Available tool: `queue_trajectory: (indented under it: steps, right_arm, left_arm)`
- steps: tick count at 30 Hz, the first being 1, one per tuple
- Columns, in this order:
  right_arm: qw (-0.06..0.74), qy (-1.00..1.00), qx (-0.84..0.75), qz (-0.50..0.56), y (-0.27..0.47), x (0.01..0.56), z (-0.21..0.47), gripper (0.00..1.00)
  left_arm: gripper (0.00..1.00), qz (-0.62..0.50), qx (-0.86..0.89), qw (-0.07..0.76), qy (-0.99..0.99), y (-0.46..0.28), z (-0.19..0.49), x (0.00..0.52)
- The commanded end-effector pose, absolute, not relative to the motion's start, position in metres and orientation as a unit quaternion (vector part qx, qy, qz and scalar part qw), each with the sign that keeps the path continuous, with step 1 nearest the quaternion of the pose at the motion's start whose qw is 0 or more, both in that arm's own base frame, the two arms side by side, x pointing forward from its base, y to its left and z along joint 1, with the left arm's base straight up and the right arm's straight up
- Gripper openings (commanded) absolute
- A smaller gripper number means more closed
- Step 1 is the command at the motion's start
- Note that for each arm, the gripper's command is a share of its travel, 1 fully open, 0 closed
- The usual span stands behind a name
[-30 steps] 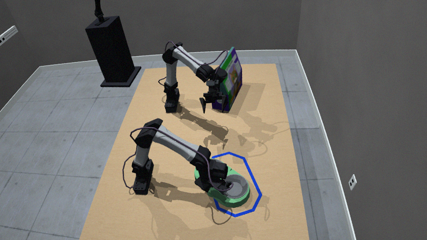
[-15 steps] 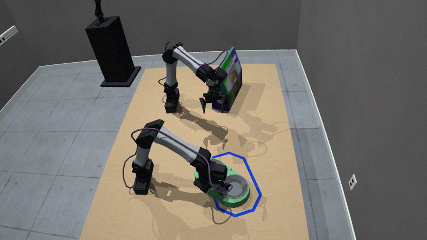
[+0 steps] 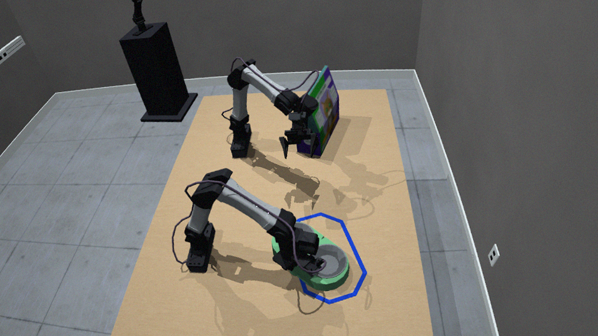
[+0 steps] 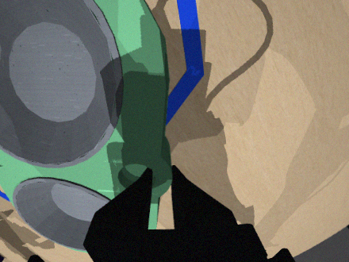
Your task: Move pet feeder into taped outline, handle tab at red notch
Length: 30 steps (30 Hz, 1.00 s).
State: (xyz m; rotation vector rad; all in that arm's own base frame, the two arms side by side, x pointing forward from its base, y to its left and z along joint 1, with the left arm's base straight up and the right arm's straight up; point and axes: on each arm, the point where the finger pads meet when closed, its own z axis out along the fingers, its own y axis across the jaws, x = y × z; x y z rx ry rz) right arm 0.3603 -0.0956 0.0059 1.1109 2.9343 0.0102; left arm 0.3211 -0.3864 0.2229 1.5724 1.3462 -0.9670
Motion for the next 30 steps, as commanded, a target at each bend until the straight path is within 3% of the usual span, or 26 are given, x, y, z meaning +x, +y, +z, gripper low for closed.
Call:
queue_trajectory:
  steps: [1,4,5,6,7,30]
  right_arm:
    - [0.003,0.933,0.359,-0.004,-0.1,0.357,0.009,0.17]
    - [0.003,0.934,0.356,-0.004,-0.099,0.357,0.009,0.12]
    - [0.002,0.934,0.356,-0.004,-0.099,0.357,0.009,0.01]
    - [0.002,0.934,0.356,-0.004,-0.099,0.357,0.009,0.0]
    - [0.002,0.934,0.356,-0.004,-0.098,0.357,0.008,0.11]
    - [-0.004,0.898,0.44,-0.002,-0.08,0.373,0.006,0.11]
  left_arm:
    - [1.0,-0.384,0.627,0.427,0.526,-0.387,0.231,0.322]
    - [1.0,-0.384,0.627,0.427,0.526,-0.387,0.231,0.322]
    - [1.0,-0.384,0.627,0.427,0.526,-0.387,0.231,0.322]
    - [1.0,-0.384,0.627,0.427,0.526,-0.387,0.231,0.322]
    - [1.0,-0.384,0.627,0.427,0.526,-0.387,0.231,0.322]
    - [1.0,-0.384,0.627,0.427,0.526,-0.387,0.231,0.322]
